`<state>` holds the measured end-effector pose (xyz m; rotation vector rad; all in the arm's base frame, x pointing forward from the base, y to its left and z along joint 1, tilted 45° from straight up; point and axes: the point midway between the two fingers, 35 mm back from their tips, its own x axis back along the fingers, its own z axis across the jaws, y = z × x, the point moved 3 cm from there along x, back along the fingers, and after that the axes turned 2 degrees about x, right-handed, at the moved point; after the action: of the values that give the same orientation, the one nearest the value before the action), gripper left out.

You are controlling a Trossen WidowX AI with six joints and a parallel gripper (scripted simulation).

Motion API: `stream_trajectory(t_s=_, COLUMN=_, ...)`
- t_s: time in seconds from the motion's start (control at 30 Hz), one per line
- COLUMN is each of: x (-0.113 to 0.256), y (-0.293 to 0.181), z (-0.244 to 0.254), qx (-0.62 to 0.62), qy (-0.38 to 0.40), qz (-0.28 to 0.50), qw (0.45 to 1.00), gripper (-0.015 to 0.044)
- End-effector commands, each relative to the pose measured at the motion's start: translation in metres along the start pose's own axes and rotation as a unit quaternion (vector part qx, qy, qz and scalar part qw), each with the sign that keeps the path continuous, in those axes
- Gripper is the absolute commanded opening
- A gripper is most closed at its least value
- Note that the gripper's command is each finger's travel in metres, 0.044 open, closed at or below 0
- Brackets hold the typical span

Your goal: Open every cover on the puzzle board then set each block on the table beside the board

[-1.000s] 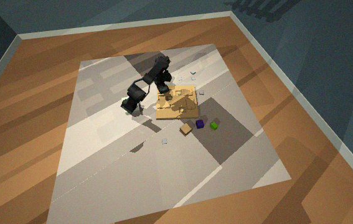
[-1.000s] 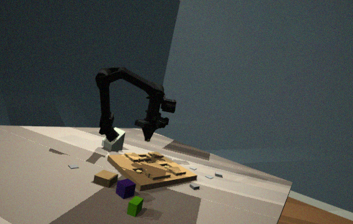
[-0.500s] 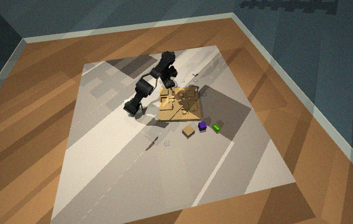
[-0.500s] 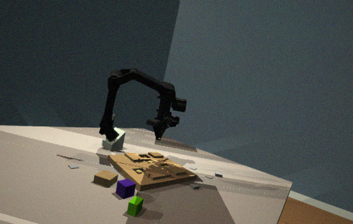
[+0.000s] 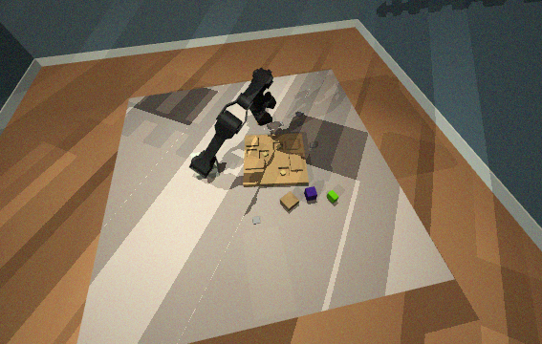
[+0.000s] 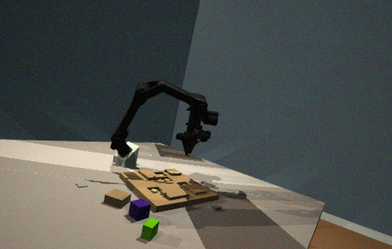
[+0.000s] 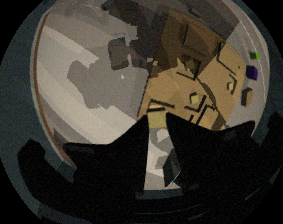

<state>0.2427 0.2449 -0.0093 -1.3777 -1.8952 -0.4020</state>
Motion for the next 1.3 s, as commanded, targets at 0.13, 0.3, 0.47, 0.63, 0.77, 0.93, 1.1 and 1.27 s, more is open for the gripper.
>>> stream_trajectory(t_s=0.13, x=-0.001, y=0.016, z=0.025, qx=0.000, qy=0.001, qz=0.000, qw=1.000, gripper=0.0080)
stream_trajectory(t_s=0.3, x=-0.003, y=0.026, z=0.041, qx=-0.001, qy=0.002, qz=-0.001, qw=1.000, gripper=0.0080)
stream_trajectory(t_s=0.47, x=-0.007, y=0.035, z=0.057, qx=-0.001, qy=0.002, qz=-0.001, qw=1.000, gripper=0.0080)
stream_trajectory(t_s=0.63, x=-0.012, y=0.042, z=0.073, qx=-0.001, qy=0.002, qz=-0.001, qw=1.000, gripper=0.0080)
stream_trajectory(t_s=0.77, x=-0.014, y=0.044, z=0.078, qx=-0.001, qy=0.002, qz=-0.001, qw=1.000, gripper=0.0080)
stream_trajectory(t_s=0.93, x=-0.021, y=0.045, z=0.078, qx=-0.001, qy=0.002, qz=-0.001, qw=1.000, gripper=0.0080)
stream_trajectory(t_s=1.1, x=-0.029, y=0.047, z=0.079, qx=-0.001, qy=0.003, qz=-0.001, qw=1.000, gripper=0.0080)
stream_trajectory(t_s=1.27, x=-0.037, y=0.048, z=0.079, qx=-0.001, qy=0.003, qz=-0.002, qw=1.000, gripper=0.0080)
